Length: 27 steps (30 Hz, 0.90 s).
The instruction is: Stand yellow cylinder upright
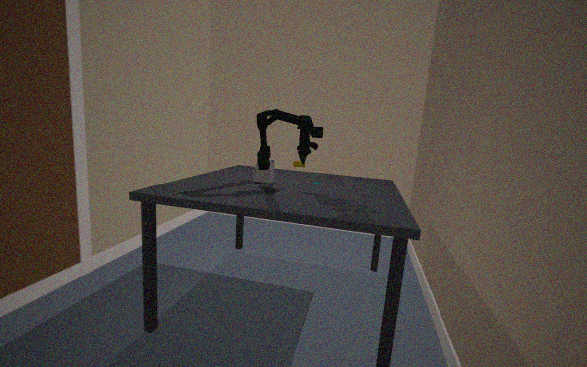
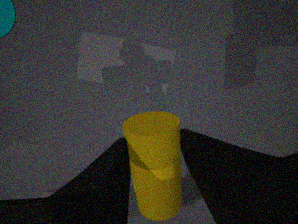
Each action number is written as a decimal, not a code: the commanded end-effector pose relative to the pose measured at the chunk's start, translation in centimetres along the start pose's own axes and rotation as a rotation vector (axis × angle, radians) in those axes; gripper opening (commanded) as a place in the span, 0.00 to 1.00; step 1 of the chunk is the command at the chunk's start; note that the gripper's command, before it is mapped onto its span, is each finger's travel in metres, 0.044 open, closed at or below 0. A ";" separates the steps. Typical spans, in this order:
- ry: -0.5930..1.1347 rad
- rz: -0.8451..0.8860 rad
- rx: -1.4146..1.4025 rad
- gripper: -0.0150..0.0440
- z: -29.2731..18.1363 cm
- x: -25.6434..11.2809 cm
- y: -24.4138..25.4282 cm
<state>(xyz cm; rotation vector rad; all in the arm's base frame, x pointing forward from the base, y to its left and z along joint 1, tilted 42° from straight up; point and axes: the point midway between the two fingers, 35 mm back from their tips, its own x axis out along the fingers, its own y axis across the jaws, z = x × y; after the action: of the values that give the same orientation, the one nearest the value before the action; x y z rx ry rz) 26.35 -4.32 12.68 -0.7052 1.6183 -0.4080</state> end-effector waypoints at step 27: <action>-0.006 0.009 -0.354 0.43 6.8 -0.8 6.0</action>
<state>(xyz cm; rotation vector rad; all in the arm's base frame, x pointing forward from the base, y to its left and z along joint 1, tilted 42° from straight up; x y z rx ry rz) 31.23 0.70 8.95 -0.9372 1.7016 -0.1480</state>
